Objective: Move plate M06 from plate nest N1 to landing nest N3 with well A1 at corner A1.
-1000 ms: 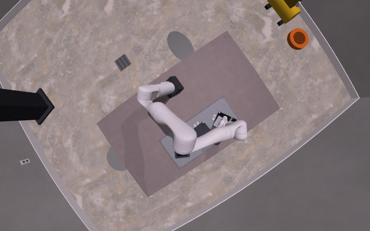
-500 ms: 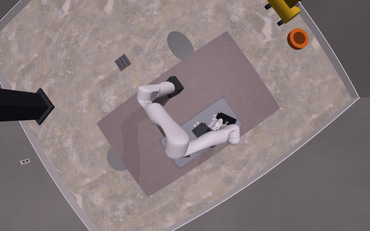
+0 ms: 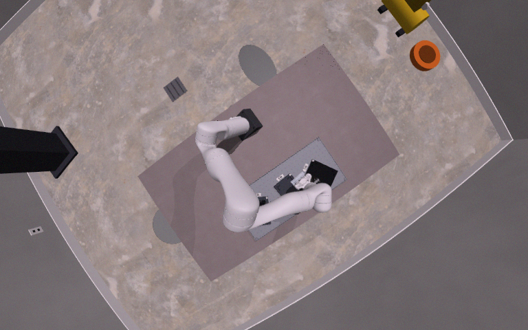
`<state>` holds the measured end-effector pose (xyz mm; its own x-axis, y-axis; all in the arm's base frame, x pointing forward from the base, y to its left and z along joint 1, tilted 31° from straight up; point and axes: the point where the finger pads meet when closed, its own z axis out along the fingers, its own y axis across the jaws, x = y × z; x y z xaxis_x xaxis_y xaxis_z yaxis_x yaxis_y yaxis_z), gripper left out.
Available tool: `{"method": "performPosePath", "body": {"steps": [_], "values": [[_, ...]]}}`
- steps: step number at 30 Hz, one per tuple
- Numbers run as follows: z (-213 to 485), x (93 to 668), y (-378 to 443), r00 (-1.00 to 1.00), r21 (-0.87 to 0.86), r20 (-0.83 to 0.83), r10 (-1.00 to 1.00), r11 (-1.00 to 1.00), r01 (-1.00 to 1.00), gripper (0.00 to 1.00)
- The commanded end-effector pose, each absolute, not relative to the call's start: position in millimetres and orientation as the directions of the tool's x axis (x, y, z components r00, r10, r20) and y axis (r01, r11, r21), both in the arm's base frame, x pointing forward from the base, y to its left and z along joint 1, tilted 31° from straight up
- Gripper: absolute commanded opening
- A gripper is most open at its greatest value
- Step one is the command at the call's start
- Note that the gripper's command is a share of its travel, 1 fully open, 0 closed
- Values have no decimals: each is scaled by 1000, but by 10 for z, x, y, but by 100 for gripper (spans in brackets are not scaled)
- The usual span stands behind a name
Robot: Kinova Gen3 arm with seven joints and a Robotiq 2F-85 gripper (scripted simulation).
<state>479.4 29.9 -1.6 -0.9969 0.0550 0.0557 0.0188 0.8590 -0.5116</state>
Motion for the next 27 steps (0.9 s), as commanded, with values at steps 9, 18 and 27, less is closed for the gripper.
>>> {"method": "performPosePath", "body": {"steps": [9, 18, 27], "values": [[192, 4750, 17, -997, -510, 33, 72, 859, 45, 0], [346, 4677, -237, -997, -511, 33, 72, 858, 45, 0], [406, 4633, -320, -996, -510, 37, 76, 859, 47, 0]]}}
